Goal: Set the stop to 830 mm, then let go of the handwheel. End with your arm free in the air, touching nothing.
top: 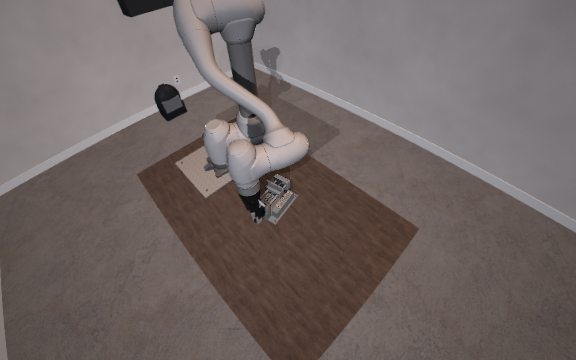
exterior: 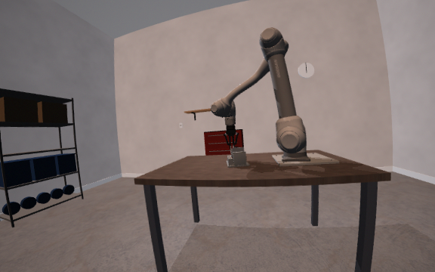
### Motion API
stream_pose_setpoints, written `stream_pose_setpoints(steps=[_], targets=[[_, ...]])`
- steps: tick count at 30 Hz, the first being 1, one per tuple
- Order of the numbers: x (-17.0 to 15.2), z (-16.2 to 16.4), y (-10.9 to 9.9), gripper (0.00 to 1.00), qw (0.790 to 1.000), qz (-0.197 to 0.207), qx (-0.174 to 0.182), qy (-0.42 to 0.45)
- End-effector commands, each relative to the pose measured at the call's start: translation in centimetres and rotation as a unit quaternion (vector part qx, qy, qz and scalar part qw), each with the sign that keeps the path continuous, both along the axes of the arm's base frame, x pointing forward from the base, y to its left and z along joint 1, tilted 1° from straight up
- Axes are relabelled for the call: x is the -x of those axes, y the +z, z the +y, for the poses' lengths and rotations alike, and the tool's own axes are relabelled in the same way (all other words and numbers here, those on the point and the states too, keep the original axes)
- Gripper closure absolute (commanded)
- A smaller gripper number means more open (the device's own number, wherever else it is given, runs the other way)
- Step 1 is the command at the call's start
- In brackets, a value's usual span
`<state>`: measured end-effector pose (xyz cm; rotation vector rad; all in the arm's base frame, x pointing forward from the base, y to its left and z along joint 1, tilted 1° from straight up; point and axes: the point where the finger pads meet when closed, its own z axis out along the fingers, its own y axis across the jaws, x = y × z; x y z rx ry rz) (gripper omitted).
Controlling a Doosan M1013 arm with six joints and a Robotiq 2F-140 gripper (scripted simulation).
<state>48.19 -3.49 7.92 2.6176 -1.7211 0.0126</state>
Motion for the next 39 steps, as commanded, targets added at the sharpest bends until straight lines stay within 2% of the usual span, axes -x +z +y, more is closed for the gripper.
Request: stream_pose_setpoints(steps=[1,39], targets=[[0.0,0.0,0.2,0.96,1.0,0.0,0.0,0.0],[1.2,-0.5,2.4,0.96,1.0,0.0,0.0,0.0]])
